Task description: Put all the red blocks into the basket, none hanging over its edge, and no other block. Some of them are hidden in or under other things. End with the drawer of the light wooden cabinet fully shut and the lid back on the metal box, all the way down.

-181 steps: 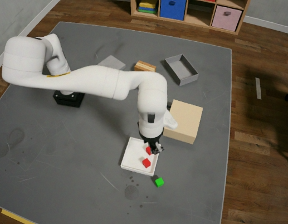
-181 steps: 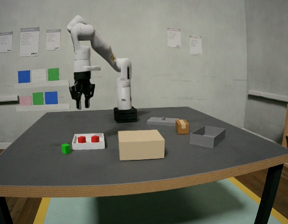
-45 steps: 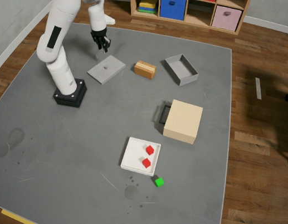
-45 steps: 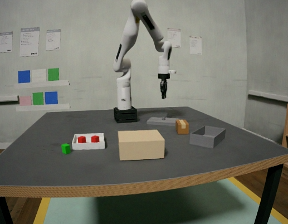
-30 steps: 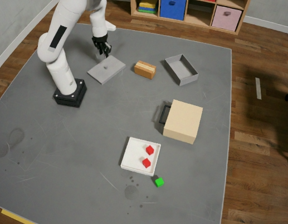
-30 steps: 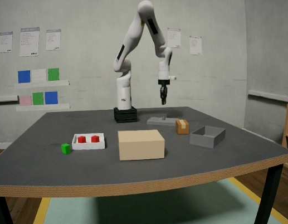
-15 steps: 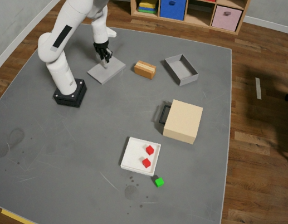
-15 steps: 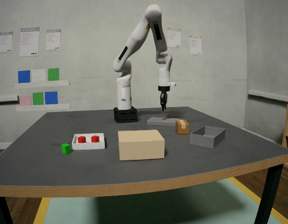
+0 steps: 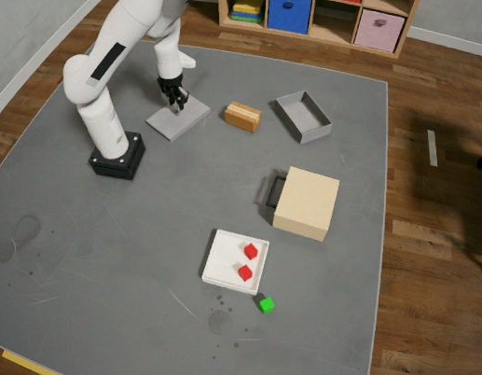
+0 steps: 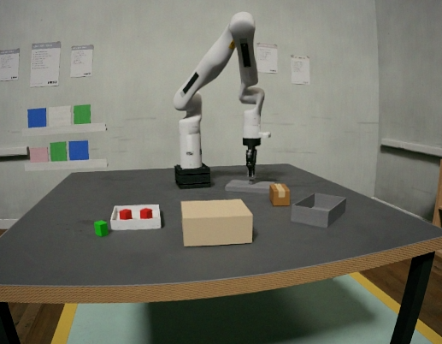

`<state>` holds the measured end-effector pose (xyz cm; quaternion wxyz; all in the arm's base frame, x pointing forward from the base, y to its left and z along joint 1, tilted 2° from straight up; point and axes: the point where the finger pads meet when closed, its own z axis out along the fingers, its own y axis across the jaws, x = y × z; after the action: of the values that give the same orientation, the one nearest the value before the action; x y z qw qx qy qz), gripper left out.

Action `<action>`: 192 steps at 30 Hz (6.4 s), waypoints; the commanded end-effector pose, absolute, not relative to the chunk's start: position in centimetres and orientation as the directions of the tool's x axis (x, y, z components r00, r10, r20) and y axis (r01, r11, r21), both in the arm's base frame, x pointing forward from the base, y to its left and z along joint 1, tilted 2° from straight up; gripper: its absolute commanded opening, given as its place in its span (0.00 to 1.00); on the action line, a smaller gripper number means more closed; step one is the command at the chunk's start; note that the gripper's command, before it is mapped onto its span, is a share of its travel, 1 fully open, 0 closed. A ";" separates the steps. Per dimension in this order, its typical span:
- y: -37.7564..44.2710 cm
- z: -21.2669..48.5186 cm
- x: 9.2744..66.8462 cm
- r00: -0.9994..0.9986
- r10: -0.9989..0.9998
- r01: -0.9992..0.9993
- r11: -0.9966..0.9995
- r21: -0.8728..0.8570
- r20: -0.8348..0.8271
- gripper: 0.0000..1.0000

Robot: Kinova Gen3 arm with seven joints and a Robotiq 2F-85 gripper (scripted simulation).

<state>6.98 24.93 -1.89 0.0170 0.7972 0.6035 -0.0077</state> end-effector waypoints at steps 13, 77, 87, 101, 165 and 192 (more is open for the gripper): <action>24.9 -2.2 7.0 0.272 0.962 0.962 -0.271 0.019 -0.031 0.48; 24.9 -4.9 7.0 0.272 0.962 0.962 -0.271 0.019 -0.031 0.48; 24.9 -4.9 7.0 0.272 0.962 0.962 -0.271 0.019 -0.031 0.48; 24.9 -4.9 7.0 0.272 0.962 0.962 -0.271 0.019 -0.031 0.48; 24.9 -4.7 7.0 0.272 0.962 0.962 -0.271 0.019 -0.031 0.10; 25.0 -0.8 7.0 0.272 0.962 0.962 -0.271 0.019 -0.031 0.10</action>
<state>6.96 24.93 -1.51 0.0163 0.7973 0.6033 -0.0061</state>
